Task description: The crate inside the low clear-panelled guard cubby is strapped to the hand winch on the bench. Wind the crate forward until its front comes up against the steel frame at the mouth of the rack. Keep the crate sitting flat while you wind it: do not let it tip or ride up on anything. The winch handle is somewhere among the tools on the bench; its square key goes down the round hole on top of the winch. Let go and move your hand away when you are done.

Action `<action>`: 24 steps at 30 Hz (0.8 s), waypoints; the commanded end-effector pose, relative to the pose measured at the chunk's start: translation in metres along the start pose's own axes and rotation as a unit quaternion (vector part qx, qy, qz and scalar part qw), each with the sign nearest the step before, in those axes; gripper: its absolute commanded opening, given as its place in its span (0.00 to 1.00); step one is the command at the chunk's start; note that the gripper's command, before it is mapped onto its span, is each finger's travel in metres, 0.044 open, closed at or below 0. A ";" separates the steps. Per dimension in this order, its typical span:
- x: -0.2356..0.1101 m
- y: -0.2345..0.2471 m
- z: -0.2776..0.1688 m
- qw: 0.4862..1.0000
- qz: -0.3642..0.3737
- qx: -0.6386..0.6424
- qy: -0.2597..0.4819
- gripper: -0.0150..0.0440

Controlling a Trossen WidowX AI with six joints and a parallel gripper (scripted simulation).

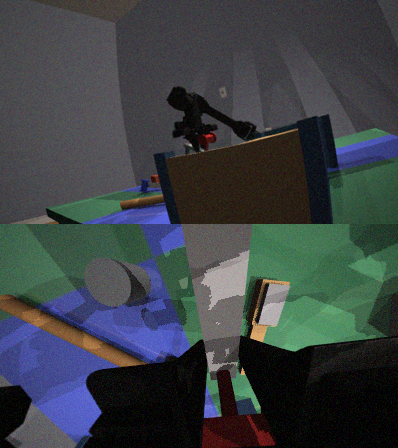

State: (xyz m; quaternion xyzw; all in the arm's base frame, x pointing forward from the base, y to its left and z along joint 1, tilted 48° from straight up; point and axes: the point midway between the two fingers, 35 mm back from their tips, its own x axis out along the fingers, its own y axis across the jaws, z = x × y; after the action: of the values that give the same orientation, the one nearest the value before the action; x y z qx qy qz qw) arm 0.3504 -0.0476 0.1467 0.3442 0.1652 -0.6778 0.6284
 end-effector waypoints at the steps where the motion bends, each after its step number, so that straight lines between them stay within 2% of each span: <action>1: -0.005 -0.002 -0.019 0.996 0.007 -0.090 0.010 0.25; 12: -0.018 -0.016 -0.069 0.949 0.029 -0.313 0.035 0.25; 24: -0.025 -0.033 -0.115 0.835 0.044 -0.547 0.037 0.25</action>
State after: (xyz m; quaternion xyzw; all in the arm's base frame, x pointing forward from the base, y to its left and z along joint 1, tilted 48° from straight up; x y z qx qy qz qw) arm 0.3498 0.0385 0.0835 0.0238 0.4827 -0.4751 0.7353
